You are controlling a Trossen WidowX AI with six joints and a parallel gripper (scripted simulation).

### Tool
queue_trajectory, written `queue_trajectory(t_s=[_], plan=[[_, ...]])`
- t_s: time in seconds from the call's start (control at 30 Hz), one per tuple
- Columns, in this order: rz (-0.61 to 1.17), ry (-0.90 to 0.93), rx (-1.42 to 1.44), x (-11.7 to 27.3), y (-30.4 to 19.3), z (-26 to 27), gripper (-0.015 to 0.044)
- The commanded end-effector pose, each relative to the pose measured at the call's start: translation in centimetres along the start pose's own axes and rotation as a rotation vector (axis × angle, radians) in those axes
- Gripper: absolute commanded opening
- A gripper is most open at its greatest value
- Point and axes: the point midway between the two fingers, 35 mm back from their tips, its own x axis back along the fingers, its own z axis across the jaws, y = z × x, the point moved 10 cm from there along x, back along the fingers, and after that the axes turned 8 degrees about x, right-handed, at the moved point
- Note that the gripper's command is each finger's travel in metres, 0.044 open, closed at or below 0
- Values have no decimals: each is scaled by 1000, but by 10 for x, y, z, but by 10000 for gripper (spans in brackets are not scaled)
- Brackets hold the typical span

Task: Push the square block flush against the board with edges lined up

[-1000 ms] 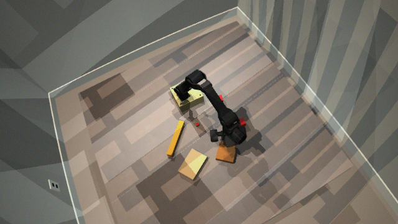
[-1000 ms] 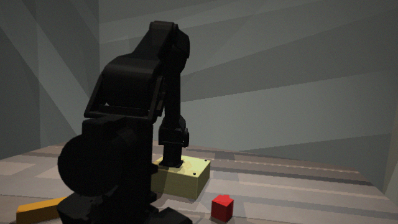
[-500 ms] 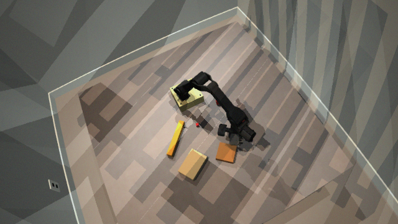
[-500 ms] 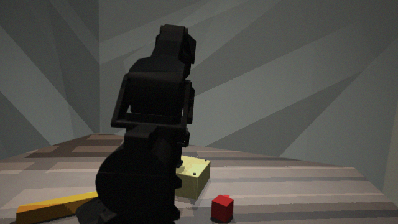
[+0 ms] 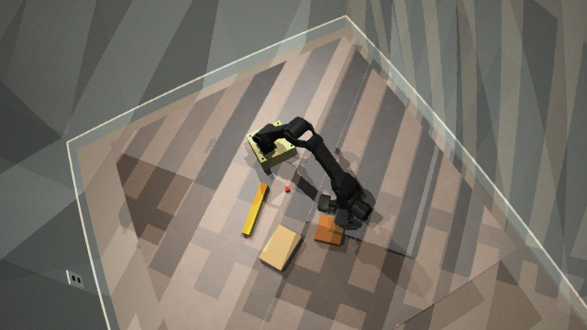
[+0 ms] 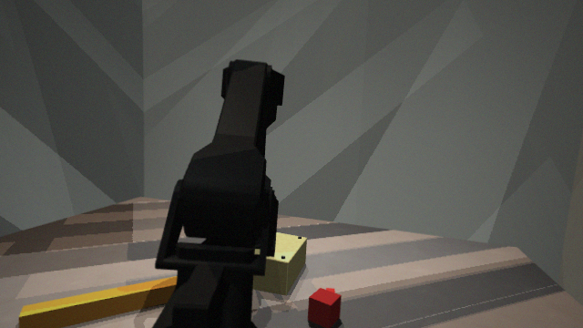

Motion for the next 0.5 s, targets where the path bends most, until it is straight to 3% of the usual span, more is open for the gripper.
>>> queue_trajectory(t_s=[0.0, 0.47], plan=[[-3, 9, -2, 0, 5, 1, 0], [-5, 8, -2, 1, 28, 0, 0]])
